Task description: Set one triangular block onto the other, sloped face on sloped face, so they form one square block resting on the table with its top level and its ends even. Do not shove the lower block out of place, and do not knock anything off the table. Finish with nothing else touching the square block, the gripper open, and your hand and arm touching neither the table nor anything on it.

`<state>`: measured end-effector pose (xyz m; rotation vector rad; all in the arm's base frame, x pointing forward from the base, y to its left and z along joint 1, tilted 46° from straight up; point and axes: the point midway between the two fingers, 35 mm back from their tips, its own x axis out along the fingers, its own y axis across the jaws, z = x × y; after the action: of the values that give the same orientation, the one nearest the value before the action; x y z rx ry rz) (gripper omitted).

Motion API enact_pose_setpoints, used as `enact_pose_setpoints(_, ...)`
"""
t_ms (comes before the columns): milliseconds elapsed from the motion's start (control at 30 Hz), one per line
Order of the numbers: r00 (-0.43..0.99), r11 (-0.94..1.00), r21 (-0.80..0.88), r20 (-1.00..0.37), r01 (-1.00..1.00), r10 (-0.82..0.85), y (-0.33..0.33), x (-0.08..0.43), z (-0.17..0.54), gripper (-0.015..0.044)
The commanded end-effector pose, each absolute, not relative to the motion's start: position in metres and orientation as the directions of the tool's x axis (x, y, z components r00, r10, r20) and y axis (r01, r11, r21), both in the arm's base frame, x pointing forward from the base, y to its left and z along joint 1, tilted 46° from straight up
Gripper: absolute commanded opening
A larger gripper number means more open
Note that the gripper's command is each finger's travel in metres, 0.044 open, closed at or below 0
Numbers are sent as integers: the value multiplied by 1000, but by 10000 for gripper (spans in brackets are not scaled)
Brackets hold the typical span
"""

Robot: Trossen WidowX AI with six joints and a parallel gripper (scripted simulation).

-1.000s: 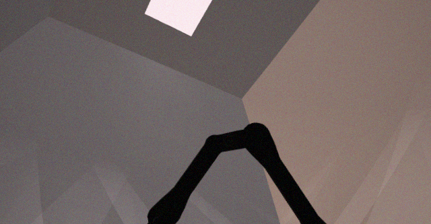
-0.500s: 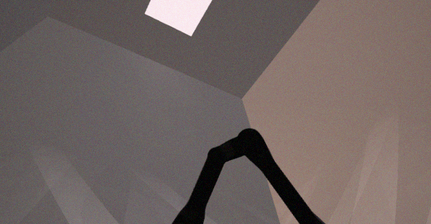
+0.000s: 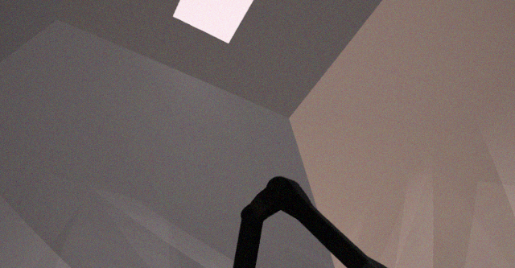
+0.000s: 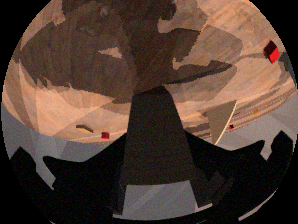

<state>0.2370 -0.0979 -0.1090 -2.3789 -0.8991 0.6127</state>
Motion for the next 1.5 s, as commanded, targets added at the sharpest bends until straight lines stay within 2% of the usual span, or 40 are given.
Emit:
enact_pose_setpoints(0, 671, -650, -594, -234, 474, 704, -99, 240, -107, 79)
enact_pose_setpoints(467, 671, -650, -594, -234, 474, 704, -99, 240, -107, 440)
enact_pose_setpoints(733, 671, -650, -594, -235, 474, 704, -101, 240, -106, 440)
enact_pose_setpoints(1000, 672, -652, -592, -235, 474, 702, -168, 234, -38, 440)
enact_pose_setpoints(1233, 683, -657, -594, -233, 464, 693, -168, 232, -43, 440)
enact_pose_setpoints(1467, 662, -656, -598, -261, 460, 702, -170, 149, -111, 440)
